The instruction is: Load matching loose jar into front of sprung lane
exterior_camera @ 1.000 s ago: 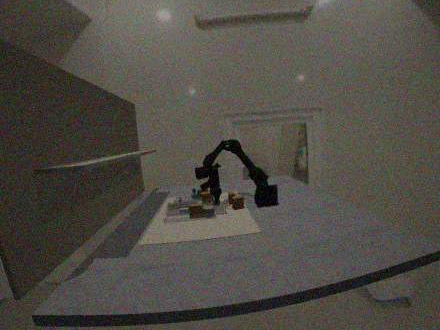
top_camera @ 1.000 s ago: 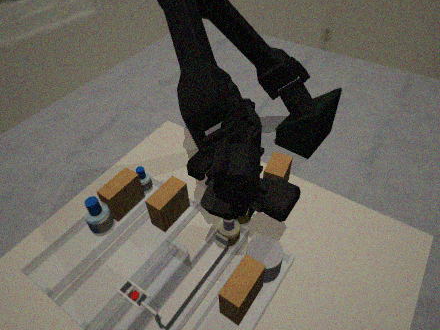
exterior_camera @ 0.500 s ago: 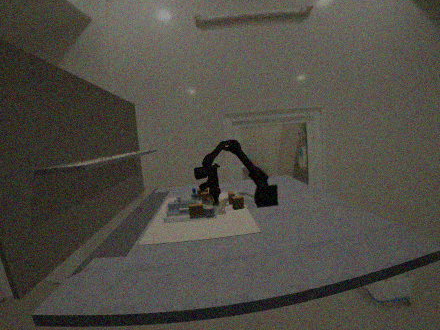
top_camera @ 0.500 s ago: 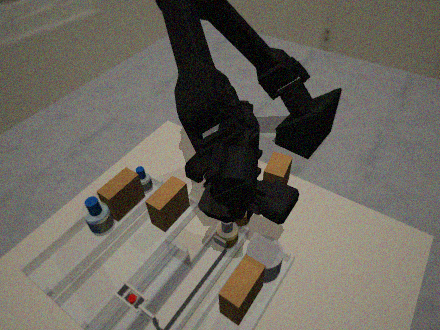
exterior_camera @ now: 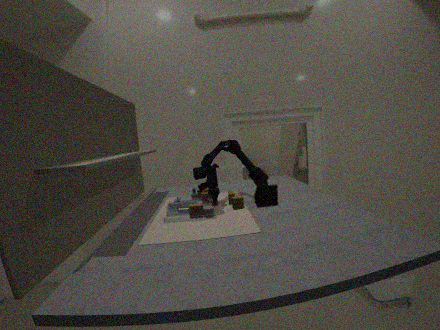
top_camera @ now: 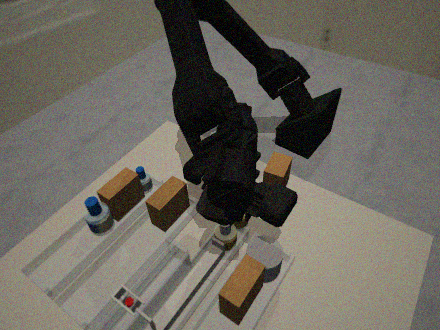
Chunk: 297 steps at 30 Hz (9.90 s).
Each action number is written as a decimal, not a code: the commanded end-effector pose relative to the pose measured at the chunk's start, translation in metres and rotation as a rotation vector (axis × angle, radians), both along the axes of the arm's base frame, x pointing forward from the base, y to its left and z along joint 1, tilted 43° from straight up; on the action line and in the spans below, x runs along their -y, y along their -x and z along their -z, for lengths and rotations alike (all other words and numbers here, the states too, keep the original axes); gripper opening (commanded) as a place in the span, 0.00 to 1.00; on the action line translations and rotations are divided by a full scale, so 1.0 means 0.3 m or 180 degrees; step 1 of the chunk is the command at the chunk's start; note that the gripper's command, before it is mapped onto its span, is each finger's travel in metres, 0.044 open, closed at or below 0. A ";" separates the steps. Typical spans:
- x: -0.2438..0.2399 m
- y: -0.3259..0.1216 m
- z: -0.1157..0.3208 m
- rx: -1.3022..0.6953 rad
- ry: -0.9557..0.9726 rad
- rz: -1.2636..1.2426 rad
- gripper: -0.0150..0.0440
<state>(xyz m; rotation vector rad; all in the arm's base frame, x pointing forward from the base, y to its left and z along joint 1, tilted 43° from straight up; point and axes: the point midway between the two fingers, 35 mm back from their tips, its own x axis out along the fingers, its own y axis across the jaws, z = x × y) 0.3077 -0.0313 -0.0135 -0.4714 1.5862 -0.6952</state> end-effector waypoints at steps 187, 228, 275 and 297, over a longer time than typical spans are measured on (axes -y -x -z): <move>0.048 -0.109 0.021 0.0085 0.0018 -0.0024 0.25; 0.070 -0.091 0.046 0.0084 0.0020 -0.0024 0.25; 0.064 -0.059 0.049 0.0082 0.0019 -0.0024 0.25; 0.058 -0.061 0.043 0.0083 0.0019 -0.0024 0.74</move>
